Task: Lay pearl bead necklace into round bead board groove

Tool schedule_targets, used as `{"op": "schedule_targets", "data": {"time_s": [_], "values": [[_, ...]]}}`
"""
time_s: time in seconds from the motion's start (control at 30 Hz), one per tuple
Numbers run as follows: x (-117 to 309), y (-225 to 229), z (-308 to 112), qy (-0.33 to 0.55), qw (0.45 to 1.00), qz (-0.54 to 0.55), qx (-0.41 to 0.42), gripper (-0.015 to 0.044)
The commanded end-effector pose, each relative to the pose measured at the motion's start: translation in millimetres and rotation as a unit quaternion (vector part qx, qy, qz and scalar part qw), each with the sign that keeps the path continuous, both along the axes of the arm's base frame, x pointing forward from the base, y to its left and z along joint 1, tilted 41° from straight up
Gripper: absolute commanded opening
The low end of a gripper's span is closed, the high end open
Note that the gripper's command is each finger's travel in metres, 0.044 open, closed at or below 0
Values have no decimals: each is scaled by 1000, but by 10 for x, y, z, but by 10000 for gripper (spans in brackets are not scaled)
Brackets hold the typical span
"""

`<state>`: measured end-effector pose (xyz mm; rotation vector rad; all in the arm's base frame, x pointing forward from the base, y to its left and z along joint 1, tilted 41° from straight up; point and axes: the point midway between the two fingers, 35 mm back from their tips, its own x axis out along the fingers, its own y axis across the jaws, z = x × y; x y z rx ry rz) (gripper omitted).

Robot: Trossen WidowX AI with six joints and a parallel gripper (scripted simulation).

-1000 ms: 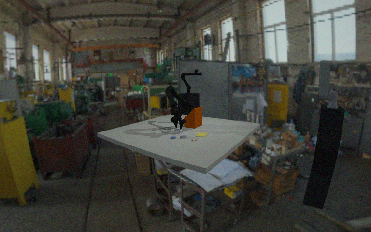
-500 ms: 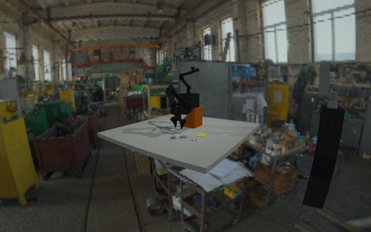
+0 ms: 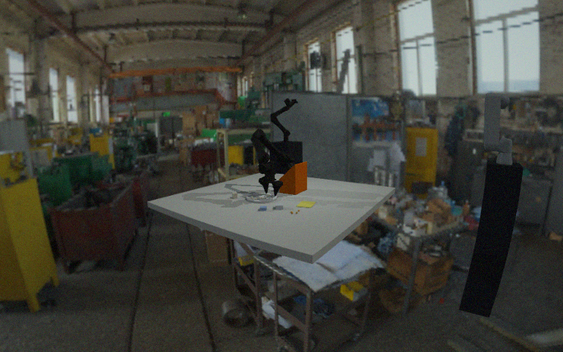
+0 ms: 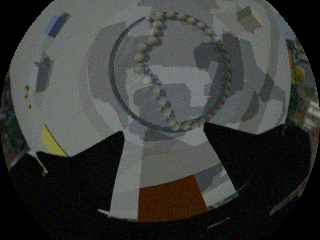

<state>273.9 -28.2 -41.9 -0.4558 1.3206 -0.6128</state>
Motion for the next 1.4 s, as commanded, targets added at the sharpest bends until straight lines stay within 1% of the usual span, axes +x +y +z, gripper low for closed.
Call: {"op": "schedule_targets", "data": {"time_s": [0.0, 0.07, 0.23, 0.4, 0.67, 0.7, 0.83, 1.37], "values": [[2, 6, 5, -2, 1000, -1, 1, 440], [24, 29, 41, 13, 1000, 16, -2, 387], [143, 181, 289, 111, 985, 130, -22, 256], [147, 187, 299, 115, 984, 135, -23, 125], [167, 82, 179, 115, 984, 135, -23, 120], [176, 135, 247, 108, 985, 133, -23, 120], [179, 119, 227, 109, 985, 133, -23, 120], [197, -49, 30, 114, 984, 135, -23, 120]]}}
